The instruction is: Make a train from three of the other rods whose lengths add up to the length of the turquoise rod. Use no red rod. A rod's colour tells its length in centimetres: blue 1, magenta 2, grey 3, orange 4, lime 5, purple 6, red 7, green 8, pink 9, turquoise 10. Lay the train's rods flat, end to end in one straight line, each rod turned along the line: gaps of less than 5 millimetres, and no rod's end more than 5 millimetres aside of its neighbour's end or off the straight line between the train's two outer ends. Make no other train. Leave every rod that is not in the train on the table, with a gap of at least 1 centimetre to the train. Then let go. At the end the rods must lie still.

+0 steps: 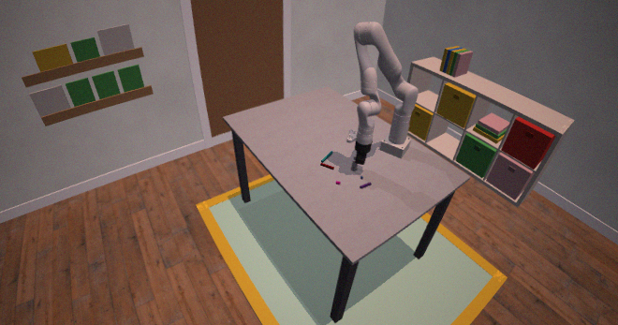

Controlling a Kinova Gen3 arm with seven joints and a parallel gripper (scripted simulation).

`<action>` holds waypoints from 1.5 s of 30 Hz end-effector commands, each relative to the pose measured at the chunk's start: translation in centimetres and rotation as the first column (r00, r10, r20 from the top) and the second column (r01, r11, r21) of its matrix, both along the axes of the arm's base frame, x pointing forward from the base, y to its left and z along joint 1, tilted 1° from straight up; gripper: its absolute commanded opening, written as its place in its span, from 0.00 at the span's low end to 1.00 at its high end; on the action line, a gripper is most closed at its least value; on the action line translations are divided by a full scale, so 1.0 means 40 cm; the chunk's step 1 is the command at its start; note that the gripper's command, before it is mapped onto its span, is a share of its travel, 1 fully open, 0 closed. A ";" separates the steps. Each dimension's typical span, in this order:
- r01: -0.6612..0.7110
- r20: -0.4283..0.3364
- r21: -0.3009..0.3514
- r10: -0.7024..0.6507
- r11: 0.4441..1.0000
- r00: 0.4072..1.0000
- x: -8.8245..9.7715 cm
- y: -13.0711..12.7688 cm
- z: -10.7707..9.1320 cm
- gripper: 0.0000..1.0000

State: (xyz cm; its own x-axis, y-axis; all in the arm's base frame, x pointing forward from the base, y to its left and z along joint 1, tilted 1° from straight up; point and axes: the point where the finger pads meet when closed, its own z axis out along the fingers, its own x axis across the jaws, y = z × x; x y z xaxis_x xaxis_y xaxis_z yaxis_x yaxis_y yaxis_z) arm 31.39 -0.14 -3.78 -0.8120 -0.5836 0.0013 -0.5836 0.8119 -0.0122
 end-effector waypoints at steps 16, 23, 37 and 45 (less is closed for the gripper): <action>0.000 -0.001 0.005 0.000 1.000 1.000 -0.003 0.004 -0.001 0.54; 0.000 -0.001 0.005 0.000 1.000 1.000 -0.003 0.004 -0.001 0.24; 0.000 -0.001 0.005 0.000 1.000 1.000 -0.003 0.004 -0.001 0.24; 0.000 -0.001 0.005 0.000 1.000 1.000 -0.003 0.004 -0.001 0.24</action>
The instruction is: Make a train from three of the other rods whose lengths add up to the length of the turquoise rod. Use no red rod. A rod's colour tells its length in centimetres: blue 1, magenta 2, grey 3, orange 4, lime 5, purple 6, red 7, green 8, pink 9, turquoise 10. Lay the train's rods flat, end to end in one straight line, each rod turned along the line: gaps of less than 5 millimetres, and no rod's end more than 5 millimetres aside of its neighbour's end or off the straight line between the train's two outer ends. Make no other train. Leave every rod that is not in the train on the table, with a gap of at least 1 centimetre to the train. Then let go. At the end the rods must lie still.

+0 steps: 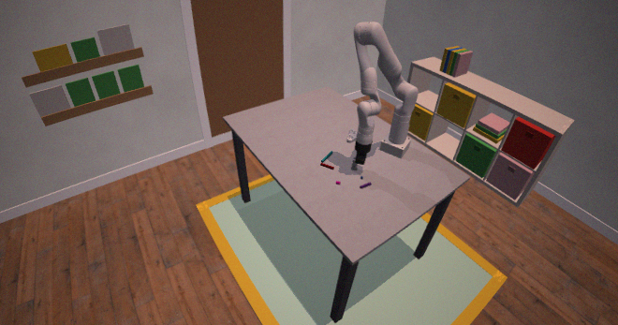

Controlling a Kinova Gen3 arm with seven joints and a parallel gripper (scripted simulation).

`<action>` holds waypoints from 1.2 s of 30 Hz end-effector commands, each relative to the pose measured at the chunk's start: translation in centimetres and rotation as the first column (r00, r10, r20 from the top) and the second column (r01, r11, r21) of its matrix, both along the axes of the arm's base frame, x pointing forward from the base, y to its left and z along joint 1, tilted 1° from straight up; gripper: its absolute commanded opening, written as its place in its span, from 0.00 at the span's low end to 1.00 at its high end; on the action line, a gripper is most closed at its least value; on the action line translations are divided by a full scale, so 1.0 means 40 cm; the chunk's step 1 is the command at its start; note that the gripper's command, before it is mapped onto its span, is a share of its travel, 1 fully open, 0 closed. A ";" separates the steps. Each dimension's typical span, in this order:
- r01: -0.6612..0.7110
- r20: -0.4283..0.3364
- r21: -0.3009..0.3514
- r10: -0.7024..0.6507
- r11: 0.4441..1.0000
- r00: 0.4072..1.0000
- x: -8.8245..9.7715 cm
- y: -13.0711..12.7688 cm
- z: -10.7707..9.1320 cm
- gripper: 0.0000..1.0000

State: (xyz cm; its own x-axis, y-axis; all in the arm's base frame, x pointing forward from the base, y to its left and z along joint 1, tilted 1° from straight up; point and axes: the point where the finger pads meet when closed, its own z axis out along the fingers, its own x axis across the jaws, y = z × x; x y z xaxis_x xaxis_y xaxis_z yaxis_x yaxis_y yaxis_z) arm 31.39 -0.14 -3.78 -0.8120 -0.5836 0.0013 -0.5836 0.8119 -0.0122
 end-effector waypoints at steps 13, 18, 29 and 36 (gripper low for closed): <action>0.000 -0.001 0.005 0.000 1.000 1.000 -0.003 0.004 0.004 0.24; 0.000 0.001 0.005 0.000 1.000 1.000 -0.002 0.004 0.020 0.24; 0.001 0.006 0.006 -0.001 1.000 1.000 0.007 0.006 0.082 0.24; 0.004 -0.002 -0.004 -0.004 1.000 1.000 0.000 -0.004 0.153 0.24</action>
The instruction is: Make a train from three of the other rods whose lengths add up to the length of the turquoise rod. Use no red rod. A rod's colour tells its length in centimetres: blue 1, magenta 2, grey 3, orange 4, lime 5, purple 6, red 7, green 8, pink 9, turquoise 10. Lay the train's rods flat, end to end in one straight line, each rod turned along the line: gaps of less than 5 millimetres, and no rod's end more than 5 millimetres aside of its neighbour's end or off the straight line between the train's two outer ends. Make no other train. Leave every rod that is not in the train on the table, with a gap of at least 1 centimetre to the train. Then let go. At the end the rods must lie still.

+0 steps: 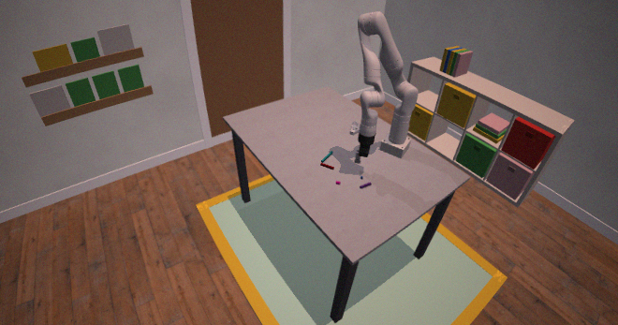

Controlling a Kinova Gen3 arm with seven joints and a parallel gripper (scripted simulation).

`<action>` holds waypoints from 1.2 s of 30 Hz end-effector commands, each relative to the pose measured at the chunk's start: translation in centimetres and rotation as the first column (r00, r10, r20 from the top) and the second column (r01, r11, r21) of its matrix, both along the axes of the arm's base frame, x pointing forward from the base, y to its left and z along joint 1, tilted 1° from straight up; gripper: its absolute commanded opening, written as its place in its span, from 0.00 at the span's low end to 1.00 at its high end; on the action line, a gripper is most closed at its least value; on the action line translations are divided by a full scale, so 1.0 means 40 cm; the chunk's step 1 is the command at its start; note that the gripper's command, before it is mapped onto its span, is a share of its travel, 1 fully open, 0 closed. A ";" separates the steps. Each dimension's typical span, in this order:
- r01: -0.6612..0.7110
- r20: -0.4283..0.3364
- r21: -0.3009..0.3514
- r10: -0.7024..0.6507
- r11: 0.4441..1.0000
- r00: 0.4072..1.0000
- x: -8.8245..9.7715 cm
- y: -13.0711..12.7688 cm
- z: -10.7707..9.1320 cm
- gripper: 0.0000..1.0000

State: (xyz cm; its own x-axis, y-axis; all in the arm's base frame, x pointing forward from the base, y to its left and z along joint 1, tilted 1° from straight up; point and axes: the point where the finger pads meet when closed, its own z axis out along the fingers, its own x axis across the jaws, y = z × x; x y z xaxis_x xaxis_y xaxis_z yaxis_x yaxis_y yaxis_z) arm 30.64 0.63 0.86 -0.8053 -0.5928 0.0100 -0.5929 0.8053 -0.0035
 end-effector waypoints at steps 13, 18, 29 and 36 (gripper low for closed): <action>0.012 0.014 0.001 -0.012 1.000 1.000 0.021 -0.014 0.119 0.24; 0.012 0.018 0.005 -0.012 1.000 1.000 0.024 -0.011 0.132 0.24; 0.011 0.015 0.004 -0.011 1.000 1.000 0.020 -0.012 0.132 0.24; -0.094 0.002 -0.003 0.094 0.996 0.996 0.065 0.066 0.129 0.24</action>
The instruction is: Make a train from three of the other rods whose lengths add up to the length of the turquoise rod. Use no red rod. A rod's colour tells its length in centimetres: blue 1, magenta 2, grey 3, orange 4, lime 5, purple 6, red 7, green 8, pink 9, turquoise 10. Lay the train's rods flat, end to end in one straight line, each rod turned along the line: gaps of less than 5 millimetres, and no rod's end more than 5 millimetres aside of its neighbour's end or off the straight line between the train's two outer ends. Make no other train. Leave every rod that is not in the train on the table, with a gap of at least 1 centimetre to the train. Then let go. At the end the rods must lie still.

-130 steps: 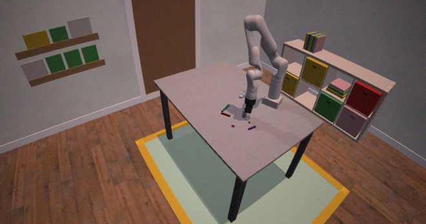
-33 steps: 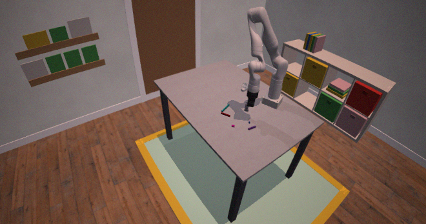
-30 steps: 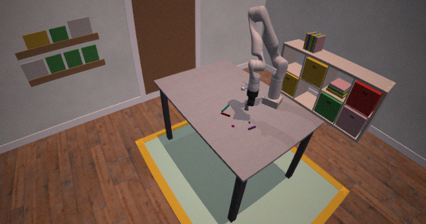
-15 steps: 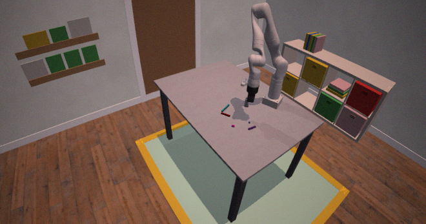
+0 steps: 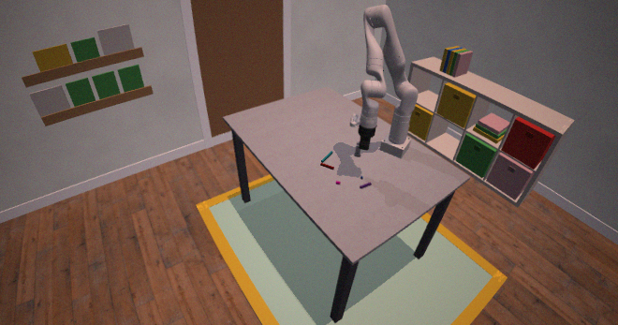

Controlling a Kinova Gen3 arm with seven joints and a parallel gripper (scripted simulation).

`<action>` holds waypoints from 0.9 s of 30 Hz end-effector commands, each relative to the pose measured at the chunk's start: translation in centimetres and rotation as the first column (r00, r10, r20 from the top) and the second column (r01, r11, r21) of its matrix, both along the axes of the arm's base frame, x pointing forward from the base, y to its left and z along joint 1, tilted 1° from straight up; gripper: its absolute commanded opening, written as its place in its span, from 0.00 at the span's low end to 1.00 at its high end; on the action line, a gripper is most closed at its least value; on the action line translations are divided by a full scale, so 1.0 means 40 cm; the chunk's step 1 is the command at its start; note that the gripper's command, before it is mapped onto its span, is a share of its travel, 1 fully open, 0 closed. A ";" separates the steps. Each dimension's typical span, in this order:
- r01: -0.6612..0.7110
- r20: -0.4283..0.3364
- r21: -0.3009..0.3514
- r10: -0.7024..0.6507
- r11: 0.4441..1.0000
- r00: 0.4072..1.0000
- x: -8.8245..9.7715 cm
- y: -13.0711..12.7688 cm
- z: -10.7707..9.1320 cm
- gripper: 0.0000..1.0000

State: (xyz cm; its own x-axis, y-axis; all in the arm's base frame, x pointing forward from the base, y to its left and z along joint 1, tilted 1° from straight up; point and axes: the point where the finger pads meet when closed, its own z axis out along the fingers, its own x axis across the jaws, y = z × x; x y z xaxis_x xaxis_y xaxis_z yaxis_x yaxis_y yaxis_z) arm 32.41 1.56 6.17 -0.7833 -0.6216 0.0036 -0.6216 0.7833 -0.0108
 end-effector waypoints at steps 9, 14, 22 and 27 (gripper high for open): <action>-0.126 0.006 0.006 0.126 0.992 0.992 0.059 0.109 0.001 0.24; -0.127 0.004 0.006 0.127 0.992 0.992 0.055 0.107 0.000 0.24; -0.128 0.000 0.005 0.128 0.992 0.992 0.050 0.106 -0.011 0.24; -0.128 -0.005 0.006 0.128 0.992 0.992 0.047 0.106 -0.046 0.24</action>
